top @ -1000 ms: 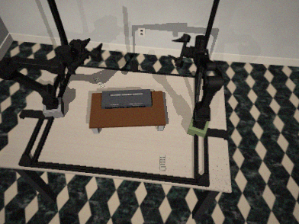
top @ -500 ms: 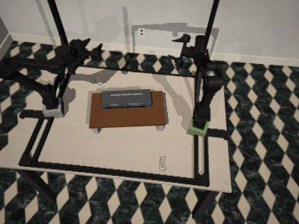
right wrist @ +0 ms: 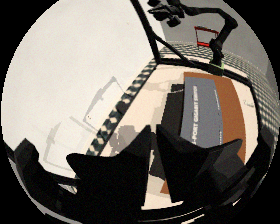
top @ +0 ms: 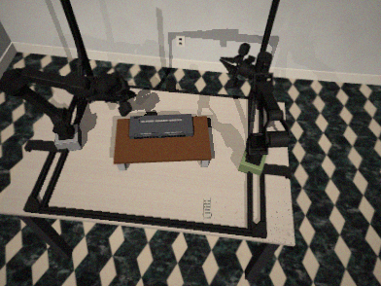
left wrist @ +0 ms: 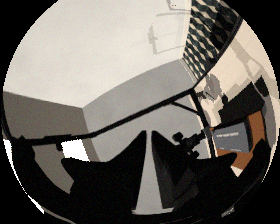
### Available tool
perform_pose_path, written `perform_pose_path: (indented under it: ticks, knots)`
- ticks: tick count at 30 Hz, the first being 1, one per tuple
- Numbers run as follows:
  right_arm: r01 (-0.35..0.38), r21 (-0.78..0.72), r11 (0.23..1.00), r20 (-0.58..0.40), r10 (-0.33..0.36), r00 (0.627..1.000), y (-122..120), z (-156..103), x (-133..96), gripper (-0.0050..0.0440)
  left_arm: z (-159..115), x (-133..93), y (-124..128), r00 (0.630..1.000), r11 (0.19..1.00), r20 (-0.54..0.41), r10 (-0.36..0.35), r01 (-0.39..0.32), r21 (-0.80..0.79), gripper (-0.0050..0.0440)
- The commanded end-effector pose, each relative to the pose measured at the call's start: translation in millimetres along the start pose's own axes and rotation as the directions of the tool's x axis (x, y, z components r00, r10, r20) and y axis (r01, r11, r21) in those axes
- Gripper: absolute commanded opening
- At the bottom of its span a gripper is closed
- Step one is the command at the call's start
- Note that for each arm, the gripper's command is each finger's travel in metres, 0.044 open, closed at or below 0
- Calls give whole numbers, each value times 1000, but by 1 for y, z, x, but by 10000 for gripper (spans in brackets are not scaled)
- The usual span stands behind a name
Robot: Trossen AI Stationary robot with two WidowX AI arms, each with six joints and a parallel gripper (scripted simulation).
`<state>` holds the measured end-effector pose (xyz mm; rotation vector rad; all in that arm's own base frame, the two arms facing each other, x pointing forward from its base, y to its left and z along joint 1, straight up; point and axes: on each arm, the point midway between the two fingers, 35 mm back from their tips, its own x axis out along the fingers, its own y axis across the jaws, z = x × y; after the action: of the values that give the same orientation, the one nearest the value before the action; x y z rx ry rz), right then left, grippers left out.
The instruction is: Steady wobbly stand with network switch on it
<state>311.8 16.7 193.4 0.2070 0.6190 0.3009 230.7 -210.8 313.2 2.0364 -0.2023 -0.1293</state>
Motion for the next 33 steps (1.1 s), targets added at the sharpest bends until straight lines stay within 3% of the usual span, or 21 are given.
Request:
perform_pose_path:
  ticks: [1,4,5,8,11,15,16,21,22,27,29,32,33]
  knots:
    - [74,47,996,-96,-69,993,-10,0,1,0,-7,-9,-5,1000,1000,4,6,-6,-4,0]
    - [74,47,996,-96,-69,993,-10,0,1,0,-7,-9,-5,1000,1000,4,6,-6,-4,0]
    - [86,61,994,-120,-79,990,-15,-14,0,0,-10,-7,2,1000,1000,-5,15,-15,-21,0]
    - [234,131,963,-326,-181,928,-36,-46,-10,0,-15,-11,0,1000,999,-7,22,-22,-31,0]
    - [376,150,914,-529,-248,812,-50,-77,-31,0,-20,-15,-2,1000,999,-10,29,-29,-41,0]
    - [523,103,846,-751,-279,598,-59,-110,-74,0,-26,-21,-4,999,998,-13,38,-39,-55,0]
    - [532,99,841,-762,-279,584,-59,-110,-74,0,-26,-21,-4,999,998,-13,38,-39,-55,0]
    - [532,99,841,-762,-279,584,-59,-110,-74,0,-26,-21,-4,999,998,-13,38,-39,-55,0]
    - [512,104,853,-740,-277,613,-57,-110,-70,0,-28,-11,-9,1000,996,-10,4,-5,-92,0]
    - [533,94,841,-769,-279,576,-58,-113,-76,0,-40,26,-67,969,925,11,-247,239,-295,0]
    - [541,90,836,-780,-279,560,-58,-114,-78,0,-49,35,-95,931,851,18,-364,341,-399,0]
    - [553,82,829,-796,-279,537,-59,-115,-82,0,-65,38,-138,867,730,13,-498,427,-533,0]
    - [553,82,829,-796,-279,537,-59,-115,-82,0,-65,38,-138,841,681,33,-540,460,-569,0]
